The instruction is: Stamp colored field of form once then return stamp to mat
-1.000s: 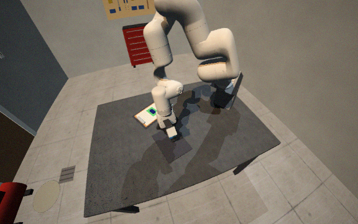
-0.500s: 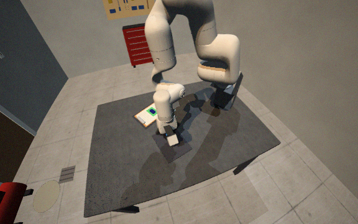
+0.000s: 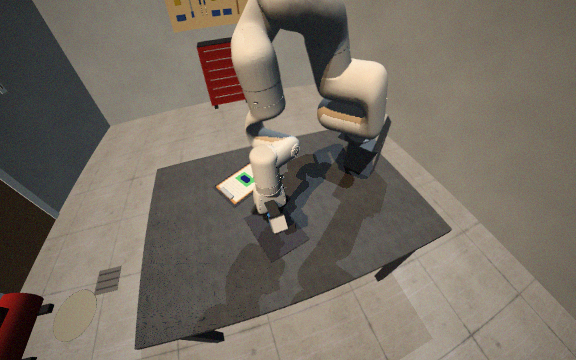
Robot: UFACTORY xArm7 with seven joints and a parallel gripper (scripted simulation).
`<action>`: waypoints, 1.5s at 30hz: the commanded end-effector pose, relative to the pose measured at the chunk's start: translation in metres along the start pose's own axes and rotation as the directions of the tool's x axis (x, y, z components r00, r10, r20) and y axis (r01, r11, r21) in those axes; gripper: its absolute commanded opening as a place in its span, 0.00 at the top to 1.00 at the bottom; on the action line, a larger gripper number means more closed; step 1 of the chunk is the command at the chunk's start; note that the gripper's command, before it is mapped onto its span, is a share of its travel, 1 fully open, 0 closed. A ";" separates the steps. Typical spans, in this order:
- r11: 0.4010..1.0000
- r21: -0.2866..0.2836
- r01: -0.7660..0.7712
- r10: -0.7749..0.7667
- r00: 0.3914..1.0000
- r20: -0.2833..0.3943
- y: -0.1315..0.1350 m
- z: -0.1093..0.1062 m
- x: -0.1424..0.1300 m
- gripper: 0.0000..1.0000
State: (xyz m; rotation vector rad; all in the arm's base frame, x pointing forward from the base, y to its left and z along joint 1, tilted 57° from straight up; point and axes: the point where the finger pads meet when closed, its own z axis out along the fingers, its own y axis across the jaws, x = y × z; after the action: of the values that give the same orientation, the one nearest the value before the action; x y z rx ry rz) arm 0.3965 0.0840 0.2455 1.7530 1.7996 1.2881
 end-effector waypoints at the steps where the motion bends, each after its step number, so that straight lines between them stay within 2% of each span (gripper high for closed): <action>1: 1.000 -0.007 0.001 -0.001 1.000 0.000 -0.001 0.003 -0.003 0.73; 28: 1.000 -0.007 0.001 -0.001 1.000 0.000 -0.003 0.007 -0.005 0.73; 36: 1.000 -0.007 0.001 -0.001 1.000 0.000 -0.003 0.016 -0.005 0.73; 45: 1.000 -0.007 0.001 -0.001 1.000 0.000 -0.003 0.037 -0.005 0.73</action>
State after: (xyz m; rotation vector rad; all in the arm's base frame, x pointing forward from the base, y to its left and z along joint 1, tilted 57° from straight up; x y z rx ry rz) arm 0.4141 0.0897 0.2275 1.7505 1.8003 1.2882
